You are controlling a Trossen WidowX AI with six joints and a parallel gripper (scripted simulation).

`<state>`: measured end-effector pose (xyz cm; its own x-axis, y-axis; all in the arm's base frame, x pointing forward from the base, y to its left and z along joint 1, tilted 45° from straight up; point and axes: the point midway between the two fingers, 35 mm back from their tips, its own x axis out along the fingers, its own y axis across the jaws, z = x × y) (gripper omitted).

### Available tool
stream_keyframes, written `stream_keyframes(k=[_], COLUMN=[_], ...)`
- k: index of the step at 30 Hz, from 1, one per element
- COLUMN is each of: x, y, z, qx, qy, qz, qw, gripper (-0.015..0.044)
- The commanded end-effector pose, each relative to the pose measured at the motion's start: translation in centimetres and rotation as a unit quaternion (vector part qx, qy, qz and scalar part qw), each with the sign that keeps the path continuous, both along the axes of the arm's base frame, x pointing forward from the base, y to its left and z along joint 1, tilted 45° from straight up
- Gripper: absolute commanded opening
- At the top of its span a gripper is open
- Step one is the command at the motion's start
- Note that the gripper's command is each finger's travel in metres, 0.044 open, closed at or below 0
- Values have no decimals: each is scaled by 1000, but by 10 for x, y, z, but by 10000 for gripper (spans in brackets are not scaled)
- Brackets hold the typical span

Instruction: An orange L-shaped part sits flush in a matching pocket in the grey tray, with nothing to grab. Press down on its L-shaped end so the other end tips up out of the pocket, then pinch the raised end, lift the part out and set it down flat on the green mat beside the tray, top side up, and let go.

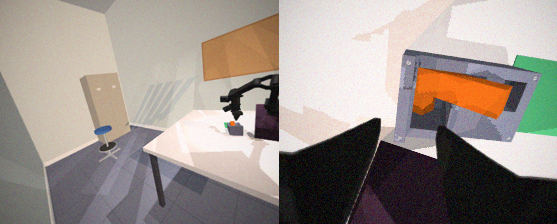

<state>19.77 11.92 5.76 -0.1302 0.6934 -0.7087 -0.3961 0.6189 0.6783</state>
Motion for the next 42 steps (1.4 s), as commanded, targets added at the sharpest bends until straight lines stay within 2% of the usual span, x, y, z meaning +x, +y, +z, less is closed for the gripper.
stream_keyframes(k=[1,3,8,11,14,16,42], x=[2,6,21,30,37,40,36], y=[-1,-4,-19,-29,-39,-44,-14], z=[-2,-5,-20,-30,-42,-47,-78], qx=[-4,-12,-46,-66,-83,-90,-90], qy=[18,61,238,347,445,484,489], qz=[-19,-63,-245,-356,-455,-494,-499], qw=[1000,996,939,866,767,717,710], gripper=[233,280,280,280,280,280,280])
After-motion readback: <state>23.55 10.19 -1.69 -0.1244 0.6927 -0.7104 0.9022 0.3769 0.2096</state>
